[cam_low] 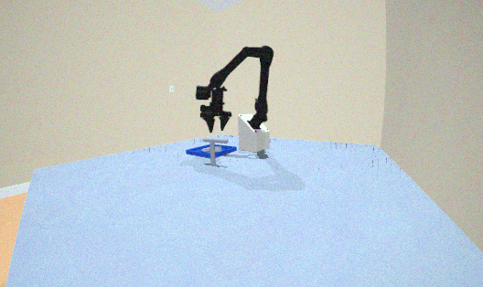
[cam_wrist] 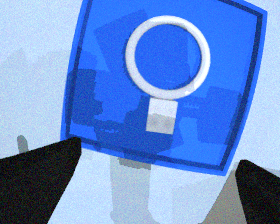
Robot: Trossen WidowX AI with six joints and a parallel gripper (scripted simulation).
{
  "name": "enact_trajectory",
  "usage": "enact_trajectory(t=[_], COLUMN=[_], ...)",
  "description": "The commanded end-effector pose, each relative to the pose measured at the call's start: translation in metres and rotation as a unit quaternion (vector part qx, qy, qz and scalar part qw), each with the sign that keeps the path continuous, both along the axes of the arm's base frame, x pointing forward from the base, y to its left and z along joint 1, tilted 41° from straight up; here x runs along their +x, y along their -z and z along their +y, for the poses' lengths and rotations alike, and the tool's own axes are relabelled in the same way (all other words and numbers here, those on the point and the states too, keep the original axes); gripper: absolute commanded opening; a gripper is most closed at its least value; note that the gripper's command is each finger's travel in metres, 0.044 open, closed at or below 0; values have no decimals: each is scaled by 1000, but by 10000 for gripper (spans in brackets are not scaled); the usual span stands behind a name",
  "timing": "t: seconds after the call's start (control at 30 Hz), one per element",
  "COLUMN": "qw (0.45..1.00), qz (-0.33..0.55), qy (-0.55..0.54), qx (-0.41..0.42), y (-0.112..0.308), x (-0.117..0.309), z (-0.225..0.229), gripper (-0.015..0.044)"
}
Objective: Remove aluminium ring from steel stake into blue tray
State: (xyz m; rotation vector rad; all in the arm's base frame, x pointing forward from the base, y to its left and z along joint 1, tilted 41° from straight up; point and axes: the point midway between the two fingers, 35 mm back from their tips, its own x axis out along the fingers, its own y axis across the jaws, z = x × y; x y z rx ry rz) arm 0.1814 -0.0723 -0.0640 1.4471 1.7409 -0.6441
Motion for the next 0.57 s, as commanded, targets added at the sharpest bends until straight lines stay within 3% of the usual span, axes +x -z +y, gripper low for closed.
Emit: enact_trajectory(t=[0.0,0.53], qw=[1000,1000], qz=[-5,-5], qy=[-2,2], qx=[-6,-4], y=[-26,-22], x=[0,1], z=[-20,-18], gripper=[440,440])
